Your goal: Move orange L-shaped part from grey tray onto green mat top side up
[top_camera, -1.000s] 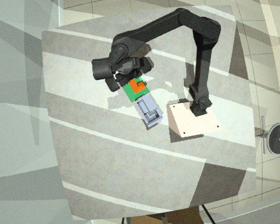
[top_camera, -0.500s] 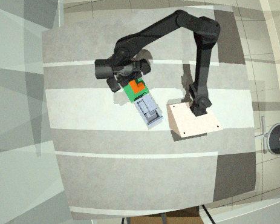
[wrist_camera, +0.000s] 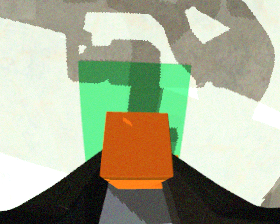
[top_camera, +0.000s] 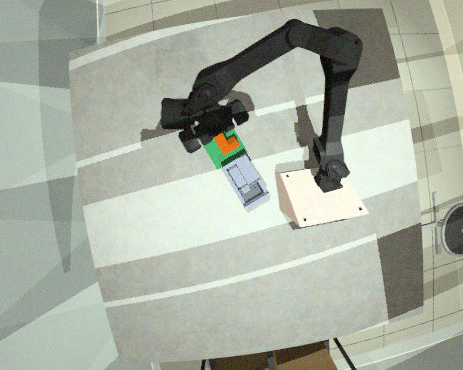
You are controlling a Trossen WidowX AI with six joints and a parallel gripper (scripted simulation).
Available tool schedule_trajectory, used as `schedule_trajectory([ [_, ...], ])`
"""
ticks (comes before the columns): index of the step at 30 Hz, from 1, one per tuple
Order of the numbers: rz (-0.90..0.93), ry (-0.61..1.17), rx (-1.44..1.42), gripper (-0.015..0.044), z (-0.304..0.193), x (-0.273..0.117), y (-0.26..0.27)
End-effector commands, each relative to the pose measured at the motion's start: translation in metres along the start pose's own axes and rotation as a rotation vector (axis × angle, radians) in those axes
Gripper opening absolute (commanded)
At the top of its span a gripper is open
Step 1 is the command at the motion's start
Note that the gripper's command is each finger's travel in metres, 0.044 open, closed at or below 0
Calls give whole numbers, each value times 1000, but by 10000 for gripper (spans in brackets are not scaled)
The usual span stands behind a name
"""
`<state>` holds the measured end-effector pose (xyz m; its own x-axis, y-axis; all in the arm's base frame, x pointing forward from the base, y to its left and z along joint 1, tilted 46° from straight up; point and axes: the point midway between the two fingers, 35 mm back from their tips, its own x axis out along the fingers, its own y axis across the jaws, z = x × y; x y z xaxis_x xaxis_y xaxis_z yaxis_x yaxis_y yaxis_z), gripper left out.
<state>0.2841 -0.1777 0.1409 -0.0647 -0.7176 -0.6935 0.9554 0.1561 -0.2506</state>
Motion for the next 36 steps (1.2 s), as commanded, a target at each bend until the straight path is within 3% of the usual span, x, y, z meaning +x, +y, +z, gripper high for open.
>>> schedule_trajectory([
  [1,0,4,-4,0,-1,7,0],
  [21,-4,-1,0,0,0,20,-1],
  [31,-3,-1,0,262,0,18,-1],
  [36,1,8,-2,394,0,-27,3],
])
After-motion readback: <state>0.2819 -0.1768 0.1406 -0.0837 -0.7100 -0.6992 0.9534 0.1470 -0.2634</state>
